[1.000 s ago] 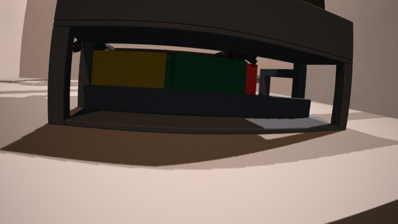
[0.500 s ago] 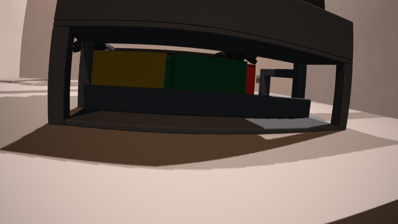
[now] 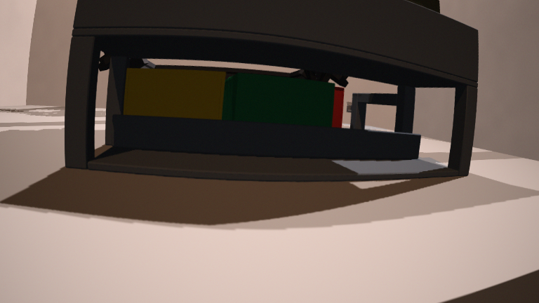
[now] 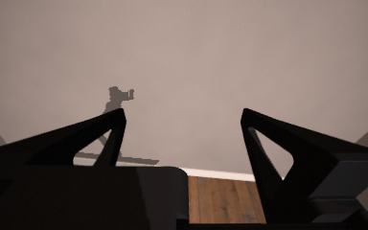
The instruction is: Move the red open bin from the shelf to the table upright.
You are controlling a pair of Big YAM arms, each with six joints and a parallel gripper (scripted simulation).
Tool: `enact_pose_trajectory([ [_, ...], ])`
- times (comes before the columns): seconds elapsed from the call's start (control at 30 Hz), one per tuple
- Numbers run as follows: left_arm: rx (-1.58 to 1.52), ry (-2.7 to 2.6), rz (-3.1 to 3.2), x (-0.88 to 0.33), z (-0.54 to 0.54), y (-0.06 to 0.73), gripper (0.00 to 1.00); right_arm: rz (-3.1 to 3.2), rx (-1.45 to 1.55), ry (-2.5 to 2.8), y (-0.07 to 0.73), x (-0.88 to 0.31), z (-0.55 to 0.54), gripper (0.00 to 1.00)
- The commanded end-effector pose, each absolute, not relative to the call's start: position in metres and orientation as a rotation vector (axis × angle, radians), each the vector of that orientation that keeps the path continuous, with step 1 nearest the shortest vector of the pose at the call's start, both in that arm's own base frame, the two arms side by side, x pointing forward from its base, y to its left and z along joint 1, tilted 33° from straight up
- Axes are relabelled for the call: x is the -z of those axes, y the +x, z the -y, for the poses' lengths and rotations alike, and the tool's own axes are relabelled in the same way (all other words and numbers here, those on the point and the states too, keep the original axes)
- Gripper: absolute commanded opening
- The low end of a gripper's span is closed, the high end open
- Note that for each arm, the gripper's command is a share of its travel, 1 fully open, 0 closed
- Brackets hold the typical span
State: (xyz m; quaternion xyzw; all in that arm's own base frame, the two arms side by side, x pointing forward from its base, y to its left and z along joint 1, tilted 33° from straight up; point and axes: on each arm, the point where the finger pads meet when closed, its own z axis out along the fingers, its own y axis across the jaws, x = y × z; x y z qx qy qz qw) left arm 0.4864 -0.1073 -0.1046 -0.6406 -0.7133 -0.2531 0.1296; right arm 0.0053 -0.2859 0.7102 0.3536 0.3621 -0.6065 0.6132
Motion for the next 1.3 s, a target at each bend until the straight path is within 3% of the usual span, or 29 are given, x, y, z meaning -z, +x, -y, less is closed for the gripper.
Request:
enact_pose_trajectory([
  [0.0,0.79,-1.926,2.111,0.0765,0.1421,0.498,0.0,-0.791,1.419,0.788,0.0007,-0.7211,0.2701,1.0],
  [1.27,0.791,-1.928,2.118,0.0771,0.1423,0.496,0.0,-0.791,1.419,0.788,0.0007,-0.7211,0.2701,1.0],
])
